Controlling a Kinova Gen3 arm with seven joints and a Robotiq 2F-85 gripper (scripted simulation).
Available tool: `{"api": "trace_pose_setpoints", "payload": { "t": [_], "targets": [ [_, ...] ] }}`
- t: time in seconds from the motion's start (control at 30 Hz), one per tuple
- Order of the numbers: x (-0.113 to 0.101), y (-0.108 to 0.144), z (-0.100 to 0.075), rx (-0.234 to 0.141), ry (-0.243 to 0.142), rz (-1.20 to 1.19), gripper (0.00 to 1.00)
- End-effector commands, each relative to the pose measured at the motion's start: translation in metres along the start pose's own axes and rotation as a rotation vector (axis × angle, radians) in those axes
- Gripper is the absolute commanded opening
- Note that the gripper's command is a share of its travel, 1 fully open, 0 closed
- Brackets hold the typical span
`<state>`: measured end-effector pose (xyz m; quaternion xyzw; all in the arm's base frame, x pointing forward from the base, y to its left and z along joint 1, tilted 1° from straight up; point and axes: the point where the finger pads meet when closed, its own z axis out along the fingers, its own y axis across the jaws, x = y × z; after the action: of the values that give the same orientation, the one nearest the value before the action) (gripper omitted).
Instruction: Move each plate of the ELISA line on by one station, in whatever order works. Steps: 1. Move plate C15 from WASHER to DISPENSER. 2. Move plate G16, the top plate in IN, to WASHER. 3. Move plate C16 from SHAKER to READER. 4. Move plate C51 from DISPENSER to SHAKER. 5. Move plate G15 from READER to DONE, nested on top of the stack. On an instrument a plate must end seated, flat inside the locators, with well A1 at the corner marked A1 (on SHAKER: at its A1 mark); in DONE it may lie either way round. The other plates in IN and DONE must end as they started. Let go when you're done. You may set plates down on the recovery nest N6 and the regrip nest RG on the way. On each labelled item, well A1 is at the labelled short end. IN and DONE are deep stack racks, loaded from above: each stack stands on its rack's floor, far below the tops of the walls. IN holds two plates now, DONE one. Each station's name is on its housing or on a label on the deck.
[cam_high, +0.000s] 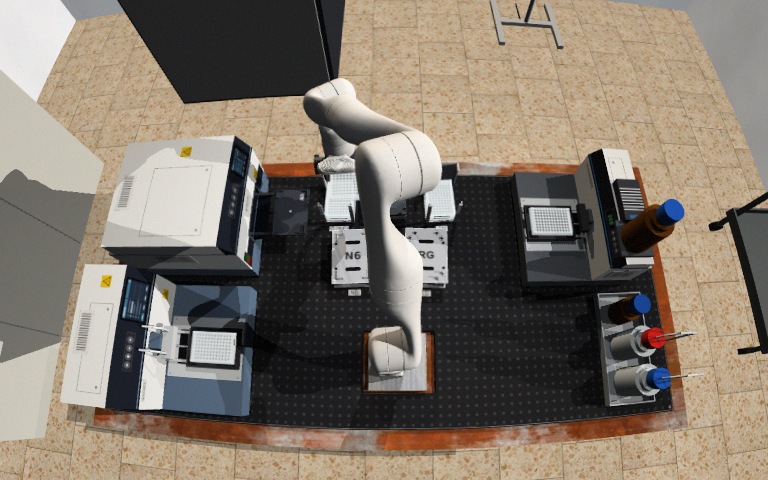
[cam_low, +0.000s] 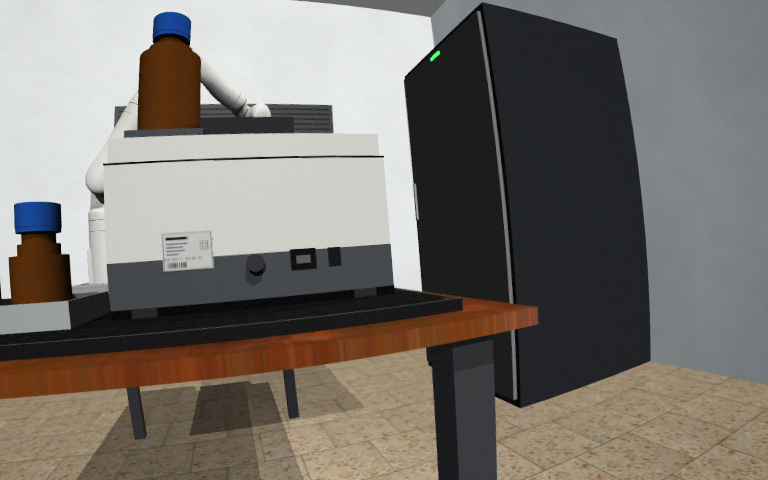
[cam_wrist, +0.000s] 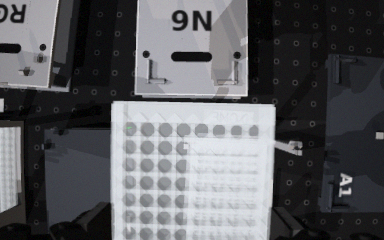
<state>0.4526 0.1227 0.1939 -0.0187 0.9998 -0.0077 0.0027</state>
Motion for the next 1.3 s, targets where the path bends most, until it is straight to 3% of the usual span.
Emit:
{"api": "trace_pose_setpoints", "payload": {
  "t": [0.0, 1.27],
  "targets": [
    [0.002, 0.009, -0.001, 0.0, -0.002, 0.006, 0.94],
    [0.03, 0.119, -0.001, -0.001, -0.002, 0.025, 0.94]
  ]
}}
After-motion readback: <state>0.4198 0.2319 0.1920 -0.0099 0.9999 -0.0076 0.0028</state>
